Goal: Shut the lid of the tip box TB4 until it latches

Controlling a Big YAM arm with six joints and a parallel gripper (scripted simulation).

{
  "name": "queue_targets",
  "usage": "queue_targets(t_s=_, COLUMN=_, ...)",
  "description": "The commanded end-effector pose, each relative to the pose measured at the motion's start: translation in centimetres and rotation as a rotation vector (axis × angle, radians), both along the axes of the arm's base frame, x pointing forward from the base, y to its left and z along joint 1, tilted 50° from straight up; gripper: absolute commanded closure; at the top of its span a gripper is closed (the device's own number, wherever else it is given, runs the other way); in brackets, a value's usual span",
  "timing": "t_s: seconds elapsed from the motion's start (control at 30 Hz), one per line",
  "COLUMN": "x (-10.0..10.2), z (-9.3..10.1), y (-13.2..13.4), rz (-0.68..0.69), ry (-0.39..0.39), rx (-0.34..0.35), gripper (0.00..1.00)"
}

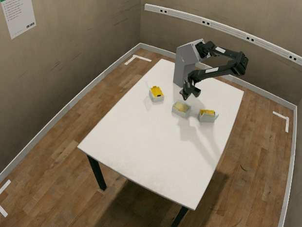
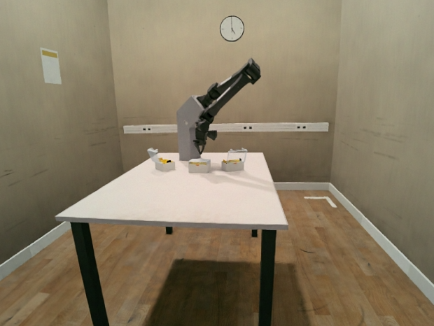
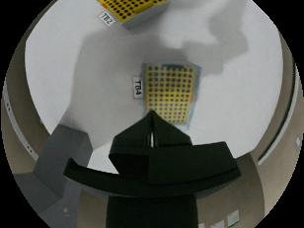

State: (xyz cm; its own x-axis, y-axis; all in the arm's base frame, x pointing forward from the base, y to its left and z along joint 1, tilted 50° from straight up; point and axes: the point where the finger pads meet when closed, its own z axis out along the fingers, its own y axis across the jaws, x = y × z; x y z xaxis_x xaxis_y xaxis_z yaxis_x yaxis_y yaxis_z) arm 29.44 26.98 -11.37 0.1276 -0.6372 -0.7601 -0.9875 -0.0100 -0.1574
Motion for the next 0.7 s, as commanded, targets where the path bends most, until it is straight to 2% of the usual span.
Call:
queue_targets(t_s=0.0, x=-0.97, z=0.35, y=-1.67, rz=-0.006, ry=0.011, rx=-0.013, gripper=1.0)
queue_targets(t_s=0.33, x=-0.98, z=1.15, y=-2.51, rz=-0.006, ry=0.01, rx=-0.012, gripper=1.0)
queue_targets(t_s=0.47, x=-1.91, z=0.25, y=-2.37, rz=0.008, ry=0.034, rx=-0.024, gripper=1.0)
queue_targets(t_s=0.67, x=-1.7, z=0.52, y=-2.25, rz=0.007, ry=0.025, rx=-0.02, gripper=1.0)
